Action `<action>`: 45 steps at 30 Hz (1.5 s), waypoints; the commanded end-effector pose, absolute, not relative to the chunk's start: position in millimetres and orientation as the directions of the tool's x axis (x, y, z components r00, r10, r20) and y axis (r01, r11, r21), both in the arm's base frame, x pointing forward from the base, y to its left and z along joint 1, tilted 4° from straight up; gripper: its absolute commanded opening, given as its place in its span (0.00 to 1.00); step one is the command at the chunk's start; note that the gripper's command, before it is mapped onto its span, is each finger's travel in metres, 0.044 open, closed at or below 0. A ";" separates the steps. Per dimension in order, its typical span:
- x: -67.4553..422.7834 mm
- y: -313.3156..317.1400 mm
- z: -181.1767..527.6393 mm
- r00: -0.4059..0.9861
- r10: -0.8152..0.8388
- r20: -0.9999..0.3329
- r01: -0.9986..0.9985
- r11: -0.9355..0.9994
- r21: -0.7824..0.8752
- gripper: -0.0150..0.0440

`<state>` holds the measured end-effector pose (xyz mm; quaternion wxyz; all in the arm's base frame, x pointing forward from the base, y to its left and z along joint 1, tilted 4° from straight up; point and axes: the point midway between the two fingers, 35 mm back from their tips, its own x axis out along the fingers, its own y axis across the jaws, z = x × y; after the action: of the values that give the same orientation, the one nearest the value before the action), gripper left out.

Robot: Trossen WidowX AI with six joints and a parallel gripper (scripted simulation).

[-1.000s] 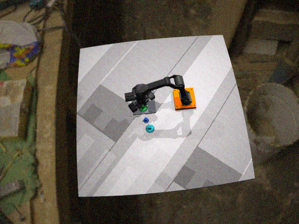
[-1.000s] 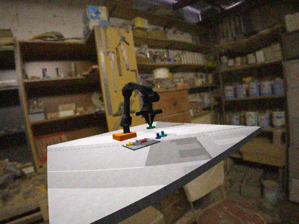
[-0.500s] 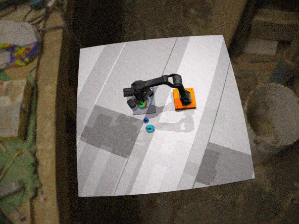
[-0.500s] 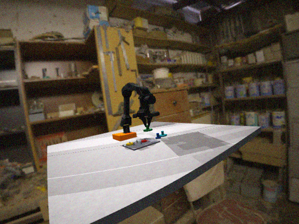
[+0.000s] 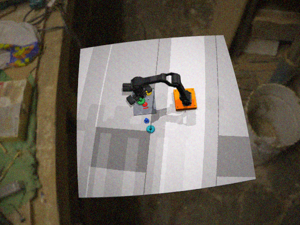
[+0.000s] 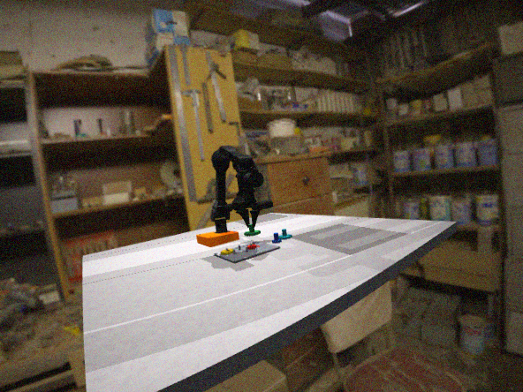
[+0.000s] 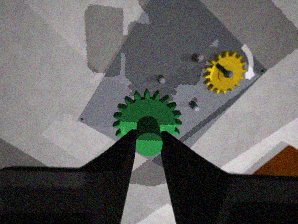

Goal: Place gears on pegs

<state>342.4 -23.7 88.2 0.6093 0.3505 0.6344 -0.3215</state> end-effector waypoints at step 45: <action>347.6 -61.3 75.9 -0.010 0.049 -0.999 0.825 0.565 0.020 0.25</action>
<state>347.8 -60.4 75.8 0.6131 0.3465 0.6361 -0.3154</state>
